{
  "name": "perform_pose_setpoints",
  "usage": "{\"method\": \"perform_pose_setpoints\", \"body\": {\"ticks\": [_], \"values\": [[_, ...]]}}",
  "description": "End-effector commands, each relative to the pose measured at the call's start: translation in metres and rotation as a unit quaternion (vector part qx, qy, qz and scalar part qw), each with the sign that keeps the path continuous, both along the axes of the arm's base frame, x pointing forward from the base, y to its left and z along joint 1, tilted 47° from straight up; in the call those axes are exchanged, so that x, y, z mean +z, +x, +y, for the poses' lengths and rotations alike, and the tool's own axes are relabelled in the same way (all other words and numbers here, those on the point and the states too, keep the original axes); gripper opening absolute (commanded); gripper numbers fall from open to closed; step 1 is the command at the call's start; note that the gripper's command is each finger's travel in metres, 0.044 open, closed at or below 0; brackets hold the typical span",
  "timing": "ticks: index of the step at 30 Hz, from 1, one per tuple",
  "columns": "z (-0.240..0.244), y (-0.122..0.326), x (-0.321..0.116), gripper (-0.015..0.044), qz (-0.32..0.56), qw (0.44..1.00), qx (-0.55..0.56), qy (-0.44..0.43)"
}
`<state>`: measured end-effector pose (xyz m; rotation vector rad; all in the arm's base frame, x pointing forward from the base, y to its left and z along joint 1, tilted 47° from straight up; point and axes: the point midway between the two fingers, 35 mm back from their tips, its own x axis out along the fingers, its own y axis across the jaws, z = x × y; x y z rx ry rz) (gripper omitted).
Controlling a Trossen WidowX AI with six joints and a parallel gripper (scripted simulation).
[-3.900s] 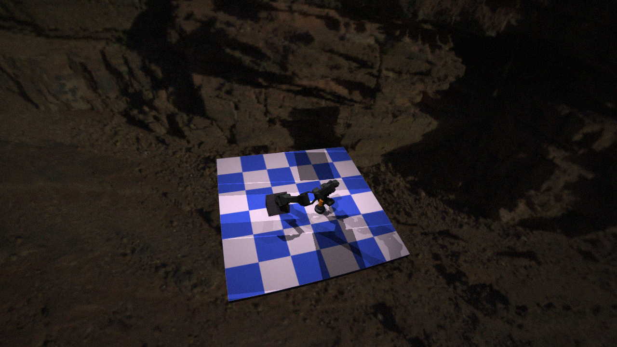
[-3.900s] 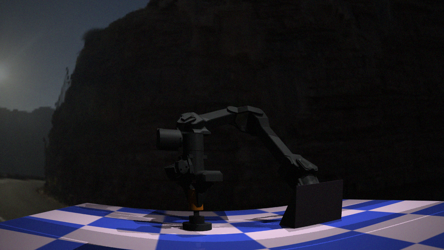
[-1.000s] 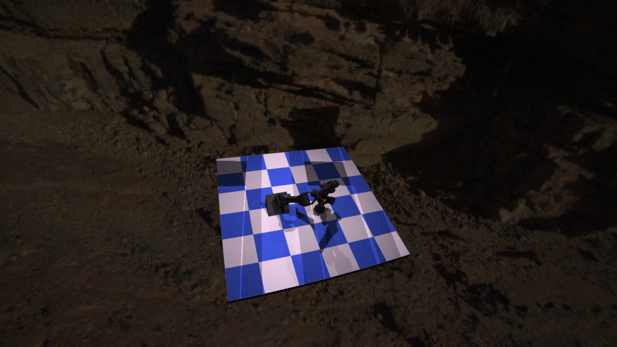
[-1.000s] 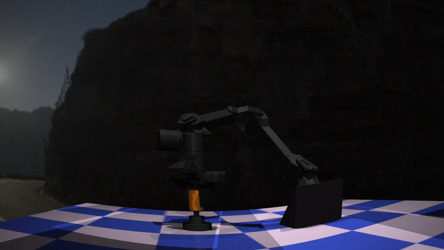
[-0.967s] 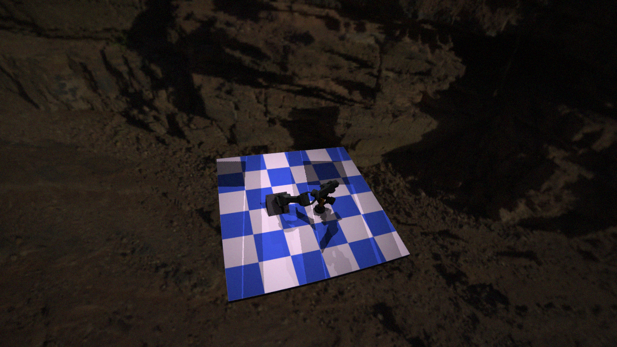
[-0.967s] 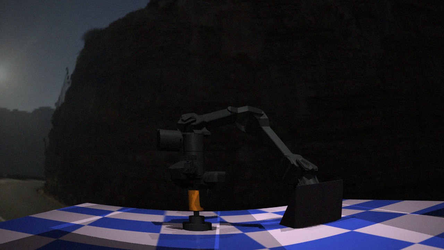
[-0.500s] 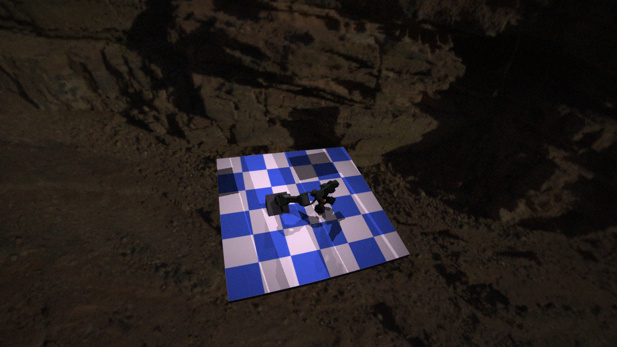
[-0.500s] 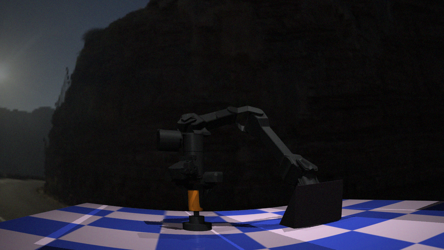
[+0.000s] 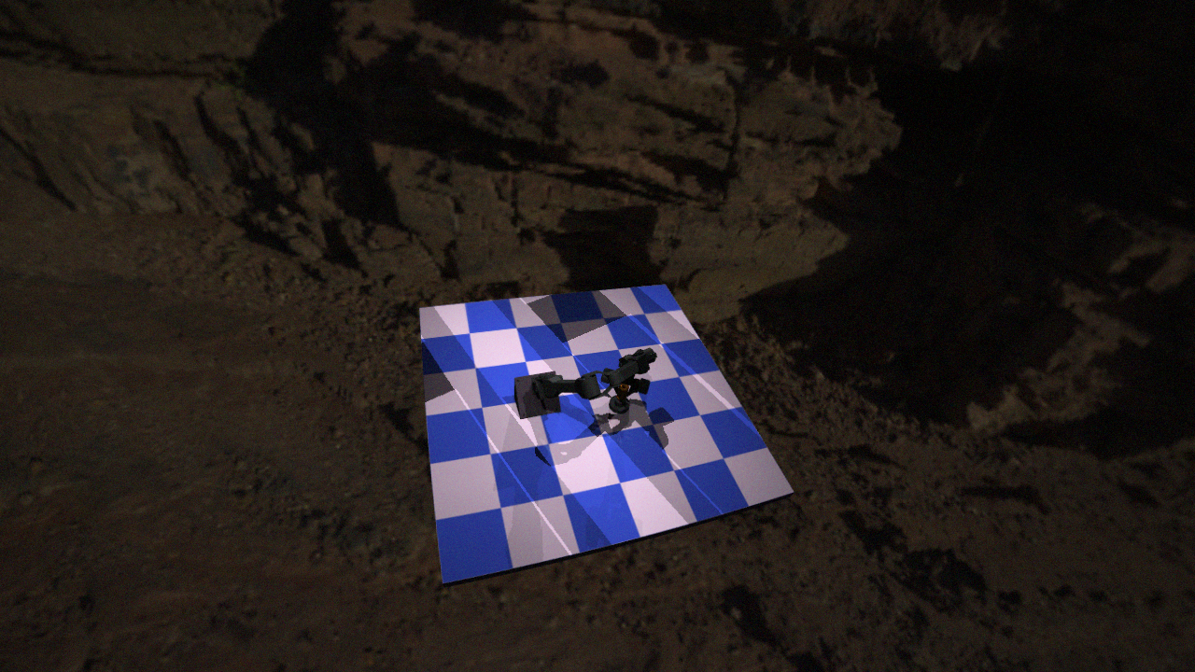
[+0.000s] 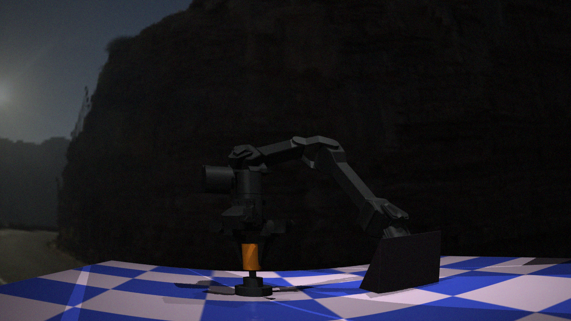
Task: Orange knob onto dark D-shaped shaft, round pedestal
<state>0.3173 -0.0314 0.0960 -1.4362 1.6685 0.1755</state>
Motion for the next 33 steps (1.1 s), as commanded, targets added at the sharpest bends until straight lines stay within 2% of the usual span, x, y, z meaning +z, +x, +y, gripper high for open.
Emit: {"method": "perform_pose_setpoints", "body": {"ticks": [1,21,29,33], "values": [[-0.0008,0.0019,0.0006,0.0,0.009,1.0,0.01,-0.001],[0.0018,-0.002,0.0004,0.0,0.009,1.0,0.01,-0.001],[0.0001,-0.0014,0.0011,0.0,0.082,0.993,0.08,-0.009],[-0.0008,-0.0001,0.0011,0.0,0.085,0.993,0.082,-0.009]]}}
